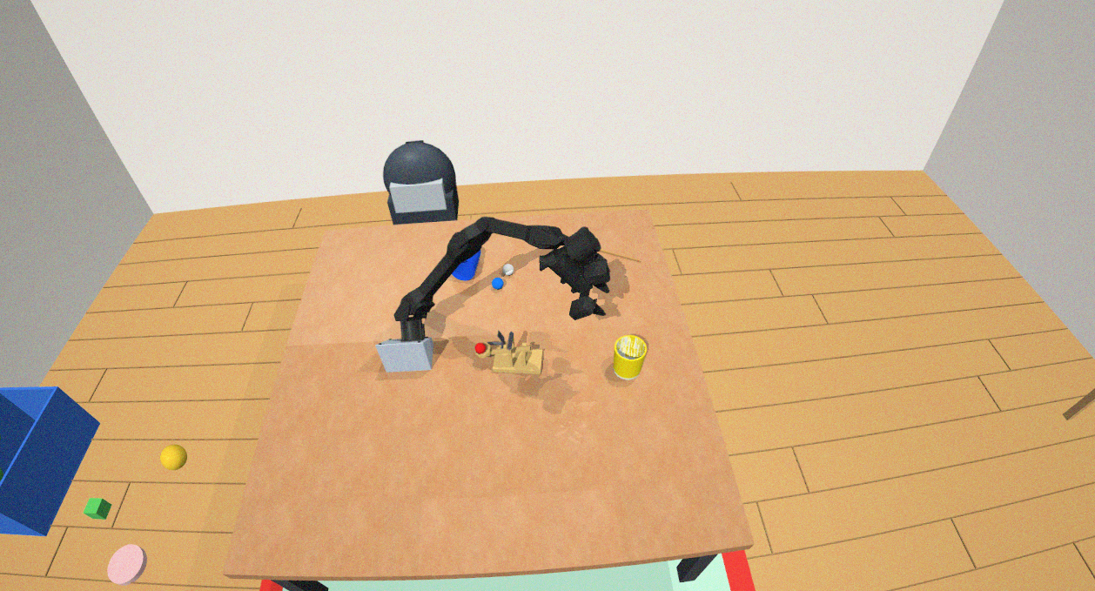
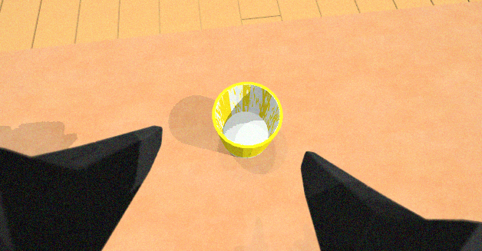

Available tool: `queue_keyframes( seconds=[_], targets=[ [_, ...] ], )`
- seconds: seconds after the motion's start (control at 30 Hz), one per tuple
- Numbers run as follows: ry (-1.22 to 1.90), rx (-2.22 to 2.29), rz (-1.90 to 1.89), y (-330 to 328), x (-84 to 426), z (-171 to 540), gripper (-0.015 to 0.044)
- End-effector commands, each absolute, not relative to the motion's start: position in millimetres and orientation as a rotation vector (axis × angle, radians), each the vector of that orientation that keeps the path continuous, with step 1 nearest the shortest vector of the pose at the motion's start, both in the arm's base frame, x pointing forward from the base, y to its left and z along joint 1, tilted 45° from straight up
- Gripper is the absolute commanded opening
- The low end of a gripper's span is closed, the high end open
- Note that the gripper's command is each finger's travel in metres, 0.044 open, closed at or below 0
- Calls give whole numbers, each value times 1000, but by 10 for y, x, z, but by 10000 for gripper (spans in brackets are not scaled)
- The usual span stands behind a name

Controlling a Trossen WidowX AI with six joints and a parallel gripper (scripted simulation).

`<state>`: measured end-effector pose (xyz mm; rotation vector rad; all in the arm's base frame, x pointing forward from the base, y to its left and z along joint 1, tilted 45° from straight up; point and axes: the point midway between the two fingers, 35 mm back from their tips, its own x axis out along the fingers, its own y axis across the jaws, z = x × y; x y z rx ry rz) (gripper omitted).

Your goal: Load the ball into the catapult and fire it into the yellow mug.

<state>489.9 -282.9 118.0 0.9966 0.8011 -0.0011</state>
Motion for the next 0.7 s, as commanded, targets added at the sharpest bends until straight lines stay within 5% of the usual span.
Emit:
queue_keyframes(
  seconds=[0.0, 0.33, 0.67],
  targets=[
    [797, 1005, -3, -2854, 4898, 1183, 256],
    [797, 1005, -3, -2854, 4898, 1183, 0],
    [803, 988, -1, -2829, 4889, 1184, 0]
  ],
)
